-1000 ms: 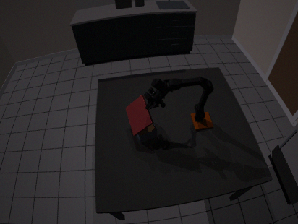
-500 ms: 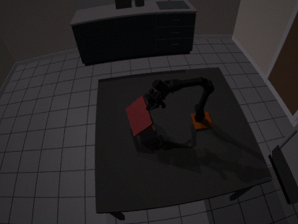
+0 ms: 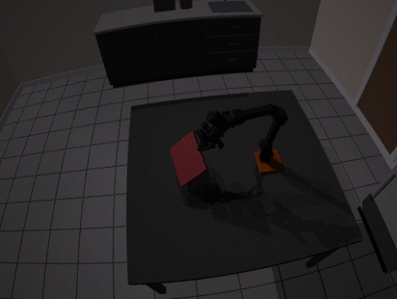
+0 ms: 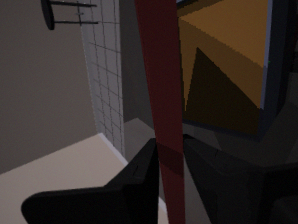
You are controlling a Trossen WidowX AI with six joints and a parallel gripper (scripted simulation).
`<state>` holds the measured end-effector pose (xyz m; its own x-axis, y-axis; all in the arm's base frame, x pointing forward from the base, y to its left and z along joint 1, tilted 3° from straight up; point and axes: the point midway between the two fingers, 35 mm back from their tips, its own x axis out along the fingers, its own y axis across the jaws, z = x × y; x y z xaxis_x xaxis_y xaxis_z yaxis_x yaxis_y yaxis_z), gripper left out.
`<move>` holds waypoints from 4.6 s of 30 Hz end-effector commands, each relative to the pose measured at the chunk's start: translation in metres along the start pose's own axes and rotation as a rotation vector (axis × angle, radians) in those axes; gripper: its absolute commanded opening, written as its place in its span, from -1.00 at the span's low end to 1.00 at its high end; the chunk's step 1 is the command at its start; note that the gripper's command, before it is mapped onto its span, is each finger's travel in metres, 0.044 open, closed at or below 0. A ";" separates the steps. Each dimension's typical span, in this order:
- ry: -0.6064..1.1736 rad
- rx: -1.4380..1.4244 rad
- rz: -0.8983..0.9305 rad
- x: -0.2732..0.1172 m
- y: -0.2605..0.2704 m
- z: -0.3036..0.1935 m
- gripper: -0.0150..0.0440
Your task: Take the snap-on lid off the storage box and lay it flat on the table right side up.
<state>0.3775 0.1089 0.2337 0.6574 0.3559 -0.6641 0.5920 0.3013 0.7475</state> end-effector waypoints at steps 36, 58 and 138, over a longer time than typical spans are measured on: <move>0.002 0.006 0.012 -0.007 -0.002 -0.079 -0.49; 0.005 0.009 0.011 -0.010 -0.004 -0.123 -0.49; 0.014 0.019 0.010 -0.021 -0.010 -0.265 -0.49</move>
<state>0.2332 0.3311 0.2363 0.6463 0.3643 -0.6705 0.6012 0.2980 0.7415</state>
